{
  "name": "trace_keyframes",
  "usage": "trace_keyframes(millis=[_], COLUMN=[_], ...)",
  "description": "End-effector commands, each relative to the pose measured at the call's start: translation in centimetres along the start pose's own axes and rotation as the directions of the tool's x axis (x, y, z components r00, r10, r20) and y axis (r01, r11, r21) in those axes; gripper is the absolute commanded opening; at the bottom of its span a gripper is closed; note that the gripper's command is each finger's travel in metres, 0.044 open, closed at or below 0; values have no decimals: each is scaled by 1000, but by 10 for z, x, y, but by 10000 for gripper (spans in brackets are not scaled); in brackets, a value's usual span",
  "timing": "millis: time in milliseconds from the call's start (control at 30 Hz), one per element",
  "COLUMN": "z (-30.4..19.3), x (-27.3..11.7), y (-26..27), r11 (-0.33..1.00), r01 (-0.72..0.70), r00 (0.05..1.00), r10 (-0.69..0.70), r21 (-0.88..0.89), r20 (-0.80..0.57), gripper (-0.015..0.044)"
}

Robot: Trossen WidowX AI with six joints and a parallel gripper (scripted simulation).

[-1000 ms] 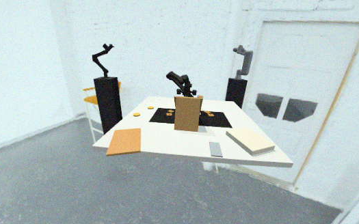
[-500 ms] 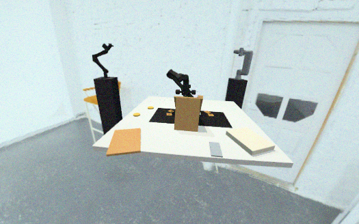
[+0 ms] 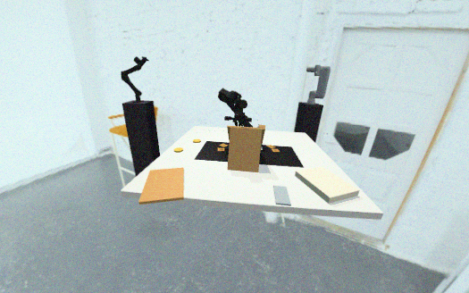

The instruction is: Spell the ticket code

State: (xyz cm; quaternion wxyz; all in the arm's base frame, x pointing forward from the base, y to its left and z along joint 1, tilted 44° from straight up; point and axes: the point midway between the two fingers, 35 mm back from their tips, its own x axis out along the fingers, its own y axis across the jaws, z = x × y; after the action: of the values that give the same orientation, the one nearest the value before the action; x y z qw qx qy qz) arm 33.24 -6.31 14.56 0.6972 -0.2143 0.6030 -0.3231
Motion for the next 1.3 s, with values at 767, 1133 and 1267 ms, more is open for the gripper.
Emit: trace_keyframes(millis=[767,1133,1267], z=[6,10,11], x=[8,13,14], y=[0,-1,-1], r11=[1000,1000,1000], r01=[2,2,2], r00=[999,999,999], r10=[-2,-2,-2], r21=[0,0,0], r20=[-33,-33,-33], gripper=[0,0,0])
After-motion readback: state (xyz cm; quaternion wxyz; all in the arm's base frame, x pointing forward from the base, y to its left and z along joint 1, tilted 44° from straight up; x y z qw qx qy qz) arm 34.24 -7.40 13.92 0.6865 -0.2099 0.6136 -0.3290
